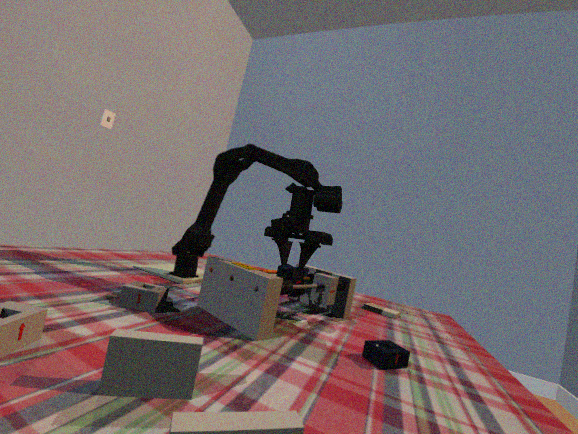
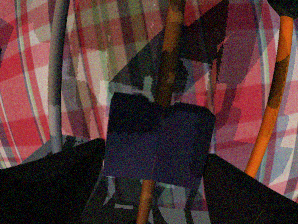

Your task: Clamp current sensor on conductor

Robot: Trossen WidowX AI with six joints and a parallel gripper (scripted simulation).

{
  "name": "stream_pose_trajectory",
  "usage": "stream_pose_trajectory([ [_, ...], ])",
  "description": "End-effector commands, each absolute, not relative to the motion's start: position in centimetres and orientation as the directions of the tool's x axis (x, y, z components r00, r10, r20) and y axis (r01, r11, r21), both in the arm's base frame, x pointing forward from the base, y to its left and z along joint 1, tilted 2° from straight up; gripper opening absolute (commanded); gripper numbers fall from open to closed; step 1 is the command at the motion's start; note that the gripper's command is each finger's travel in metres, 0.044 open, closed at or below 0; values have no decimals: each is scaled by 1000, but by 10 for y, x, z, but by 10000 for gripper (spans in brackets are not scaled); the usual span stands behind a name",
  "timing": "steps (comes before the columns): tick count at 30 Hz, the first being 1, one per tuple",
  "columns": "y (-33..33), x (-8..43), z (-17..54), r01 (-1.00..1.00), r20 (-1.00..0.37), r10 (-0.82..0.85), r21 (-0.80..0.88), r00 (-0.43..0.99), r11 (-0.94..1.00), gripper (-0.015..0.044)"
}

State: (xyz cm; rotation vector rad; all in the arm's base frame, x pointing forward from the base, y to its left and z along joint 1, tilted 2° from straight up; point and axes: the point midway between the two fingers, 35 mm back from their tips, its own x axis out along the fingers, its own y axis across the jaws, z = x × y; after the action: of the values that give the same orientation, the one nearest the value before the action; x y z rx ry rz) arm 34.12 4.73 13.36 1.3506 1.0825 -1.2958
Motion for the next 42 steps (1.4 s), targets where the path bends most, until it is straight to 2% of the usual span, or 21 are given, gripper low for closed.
stream_pose_trajectory([
  [1,47,341,134,984,-999,-12,52,51,-168,263],
  [8,47,341,134,984,-999,-12,52,51,-168,440],
  [16,47,341,131,985,-999,-11,48,47,-168,440],
  [20,45,343,101,986,-1000,1,-5,-5,-167,440],
  [42,45,343,75,986,-1000,1,-5,-5,-167,440],
])
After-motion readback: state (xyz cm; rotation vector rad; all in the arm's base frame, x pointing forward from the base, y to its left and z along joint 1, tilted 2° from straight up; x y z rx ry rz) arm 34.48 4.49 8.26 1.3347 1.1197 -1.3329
